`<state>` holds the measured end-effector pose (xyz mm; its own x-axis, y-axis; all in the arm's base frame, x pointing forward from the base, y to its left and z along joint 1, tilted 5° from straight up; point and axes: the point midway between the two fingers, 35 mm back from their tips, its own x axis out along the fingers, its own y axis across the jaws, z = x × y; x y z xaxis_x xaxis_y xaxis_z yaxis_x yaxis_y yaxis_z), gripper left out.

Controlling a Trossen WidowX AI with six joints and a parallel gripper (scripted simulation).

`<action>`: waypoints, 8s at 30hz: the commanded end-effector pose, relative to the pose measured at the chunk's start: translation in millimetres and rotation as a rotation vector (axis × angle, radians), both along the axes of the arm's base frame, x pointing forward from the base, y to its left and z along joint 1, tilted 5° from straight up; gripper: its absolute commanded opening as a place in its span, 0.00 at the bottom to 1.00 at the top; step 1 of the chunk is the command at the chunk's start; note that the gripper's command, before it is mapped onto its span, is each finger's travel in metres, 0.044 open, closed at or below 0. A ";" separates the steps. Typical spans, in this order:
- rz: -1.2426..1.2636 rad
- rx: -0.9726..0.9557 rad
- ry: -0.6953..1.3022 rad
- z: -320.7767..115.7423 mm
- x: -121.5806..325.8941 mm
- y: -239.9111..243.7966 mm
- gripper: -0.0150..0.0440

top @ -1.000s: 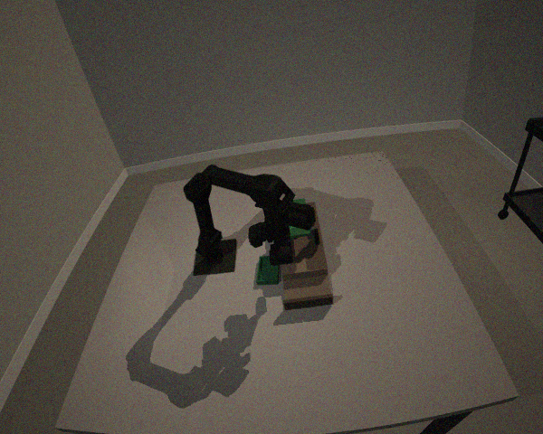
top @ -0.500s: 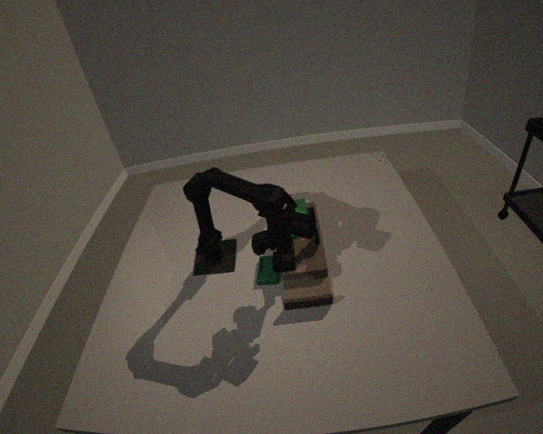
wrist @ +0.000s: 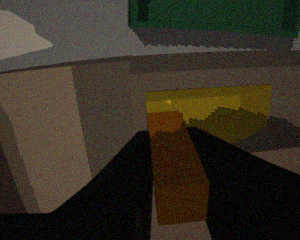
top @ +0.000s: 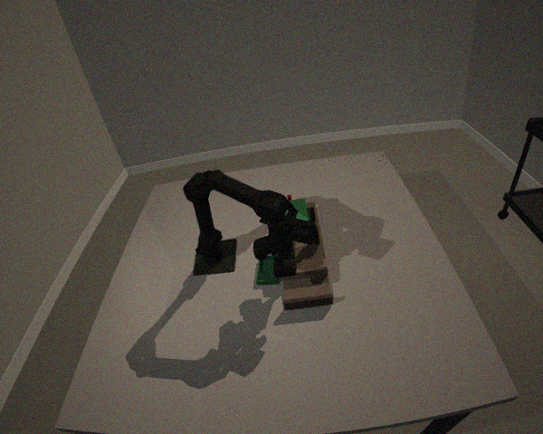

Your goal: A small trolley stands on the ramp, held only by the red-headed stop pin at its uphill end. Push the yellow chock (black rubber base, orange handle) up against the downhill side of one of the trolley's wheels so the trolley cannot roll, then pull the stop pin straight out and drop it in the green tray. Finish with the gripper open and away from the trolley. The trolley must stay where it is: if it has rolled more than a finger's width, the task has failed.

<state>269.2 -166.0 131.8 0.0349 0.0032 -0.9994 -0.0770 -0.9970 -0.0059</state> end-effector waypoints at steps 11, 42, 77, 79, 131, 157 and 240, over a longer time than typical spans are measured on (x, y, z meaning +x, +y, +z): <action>-0.002 0.004 -0.001 0.7 1.2 12.7 0.25; -0.003 0.000 -0.002 3.1 4.5 30.7 0.25; -0.006 0.005 0.004 54.1 1.1 30.1 0.67; -0.006 0.005 0.004 54.1 1.1 30.1 0.75; 1.567 0.097 -0.187 67.8 53.5 252.7 0.58; 1.567 0.097 -0.188 36.5 56.1 259.6 0.58; 1.567 0.098 -0.187 56.2 52.4 258.7 0.25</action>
